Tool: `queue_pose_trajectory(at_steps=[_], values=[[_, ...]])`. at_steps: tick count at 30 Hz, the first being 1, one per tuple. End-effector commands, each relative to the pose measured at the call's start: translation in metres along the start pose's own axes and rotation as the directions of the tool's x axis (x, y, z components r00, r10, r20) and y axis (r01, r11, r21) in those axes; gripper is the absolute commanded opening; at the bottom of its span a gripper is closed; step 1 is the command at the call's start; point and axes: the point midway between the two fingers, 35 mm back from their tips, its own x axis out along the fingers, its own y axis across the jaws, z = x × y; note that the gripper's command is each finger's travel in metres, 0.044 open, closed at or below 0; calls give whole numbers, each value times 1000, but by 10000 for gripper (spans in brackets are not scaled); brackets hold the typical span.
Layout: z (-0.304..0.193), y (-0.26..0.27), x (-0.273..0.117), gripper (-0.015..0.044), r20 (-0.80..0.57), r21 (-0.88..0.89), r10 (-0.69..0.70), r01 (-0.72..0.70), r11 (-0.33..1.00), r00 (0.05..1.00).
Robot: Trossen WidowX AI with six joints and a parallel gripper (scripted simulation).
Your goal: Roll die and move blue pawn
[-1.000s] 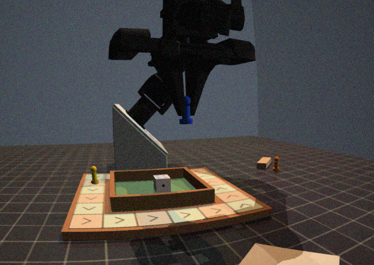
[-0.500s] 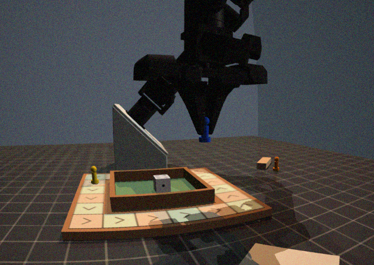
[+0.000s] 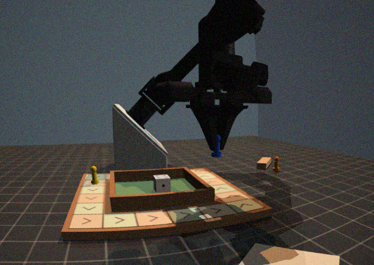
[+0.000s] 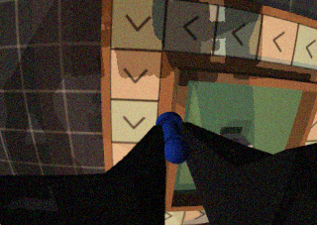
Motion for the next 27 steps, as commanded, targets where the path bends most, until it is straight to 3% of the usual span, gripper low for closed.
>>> queue_pose_trajectory(at_steps=[1, 27], values=[[-8, 11, 4, 0, 11, -5, 5, -5, 1000, 1000], [-27, 27, 56, 0, 13, -5, 14, -14, 1000, 1000]])
